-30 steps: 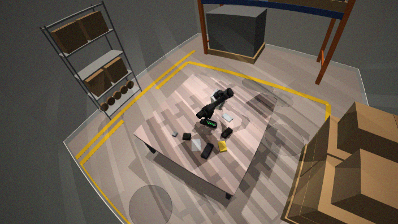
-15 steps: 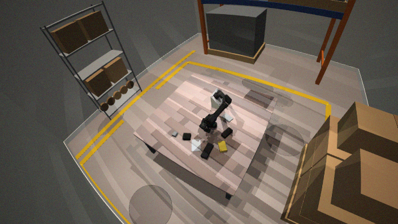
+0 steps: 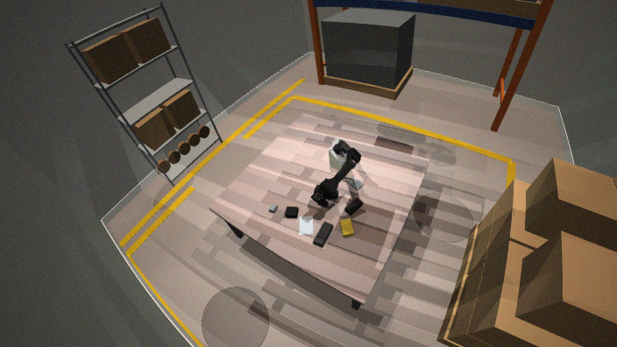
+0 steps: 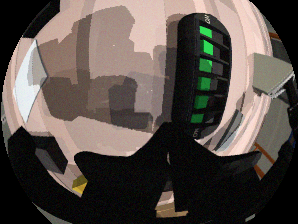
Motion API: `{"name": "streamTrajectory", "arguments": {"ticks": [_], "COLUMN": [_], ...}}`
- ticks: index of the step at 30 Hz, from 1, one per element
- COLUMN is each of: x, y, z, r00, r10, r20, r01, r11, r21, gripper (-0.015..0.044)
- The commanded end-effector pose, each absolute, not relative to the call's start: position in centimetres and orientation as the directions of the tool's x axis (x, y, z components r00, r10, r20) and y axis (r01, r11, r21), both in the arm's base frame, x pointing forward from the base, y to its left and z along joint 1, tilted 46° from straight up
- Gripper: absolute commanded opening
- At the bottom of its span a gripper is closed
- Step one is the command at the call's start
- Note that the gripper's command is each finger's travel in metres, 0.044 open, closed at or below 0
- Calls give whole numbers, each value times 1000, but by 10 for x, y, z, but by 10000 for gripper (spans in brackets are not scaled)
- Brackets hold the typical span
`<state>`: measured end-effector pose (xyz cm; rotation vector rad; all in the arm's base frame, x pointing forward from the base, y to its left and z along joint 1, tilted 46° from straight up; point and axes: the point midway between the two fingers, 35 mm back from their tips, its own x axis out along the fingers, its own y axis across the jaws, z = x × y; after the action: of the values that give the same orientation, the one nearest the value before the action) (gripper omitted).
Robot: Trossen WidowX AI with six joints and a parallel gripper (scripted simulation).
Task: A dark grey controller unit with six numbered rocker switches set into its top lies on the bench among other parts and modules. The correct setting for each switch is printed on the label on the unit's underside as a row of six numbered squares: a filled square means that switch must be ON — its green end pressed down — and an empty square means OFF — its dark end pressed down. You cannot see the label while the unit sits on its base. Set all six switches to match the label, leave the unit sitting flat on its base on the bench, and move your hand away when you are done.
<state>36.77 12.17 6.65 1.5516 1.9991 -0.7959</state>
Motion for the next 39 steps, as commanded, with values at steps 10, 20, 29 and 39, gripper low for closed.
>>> {"name": "streamTrajectory", "arguments": {"ticks": [10, 20, 29, 39], "x": [369, 369, 369, 365], "y": [138, 149, 153, 154], "z": [50, 39, 35, 35], "r00": [-245, -246, -246, -246], "r10": [691, 692, 693, 693], "r20": [-680, -679, -678, -678], "r01": [969, 969, 969, 969], "r11": [188, 188, 189, 189], "r21": [-159, -159, -159, -159], "gripper": [0, 0, 0, 0]}}
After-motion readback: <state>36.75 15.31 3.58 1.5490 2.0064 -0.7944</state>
